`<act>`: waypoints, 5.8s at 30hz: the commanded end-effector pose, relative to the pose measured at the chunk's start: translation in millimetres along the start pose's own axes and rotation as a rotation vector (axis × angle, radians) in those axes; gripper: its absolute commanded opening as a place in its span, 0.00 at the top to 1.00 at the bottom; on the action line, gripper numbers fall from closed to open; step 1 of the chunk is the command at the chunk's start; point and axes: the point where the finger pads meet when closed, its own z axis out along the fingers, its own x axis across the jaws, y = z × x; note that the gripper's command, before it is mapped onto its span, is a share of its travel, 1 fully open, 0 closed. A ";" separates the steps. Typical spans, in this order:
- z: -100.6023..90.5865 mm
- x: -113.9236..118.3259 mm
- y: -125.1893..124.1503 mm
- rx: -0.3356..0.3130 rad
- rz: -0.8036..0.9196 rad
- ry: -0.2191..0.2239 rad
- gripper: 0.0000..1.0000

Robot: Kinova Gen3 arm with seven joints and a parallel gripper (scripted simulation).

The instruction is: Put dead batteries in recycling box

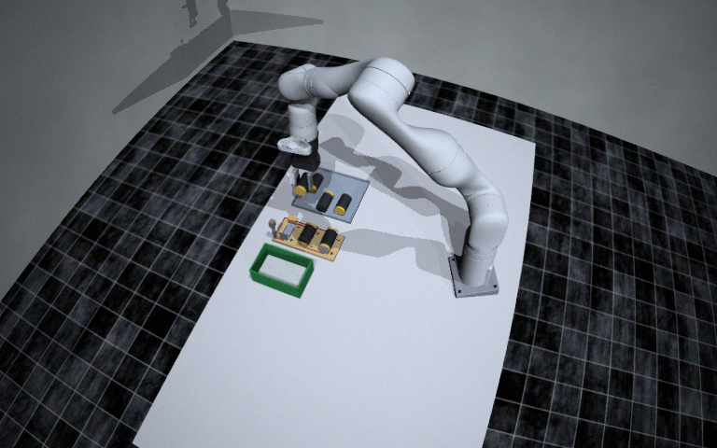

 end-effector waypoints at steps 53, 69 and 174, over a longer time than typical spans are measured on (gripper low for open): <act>-2.2 -52.1 158.0 -0.002 0.043 0.002 0.43; 55.0 -52.0 158.1 -0.002 0.043 0.002 0.43; 128.1 -51.3 158.6 -0.002 0.043 0.002 0.43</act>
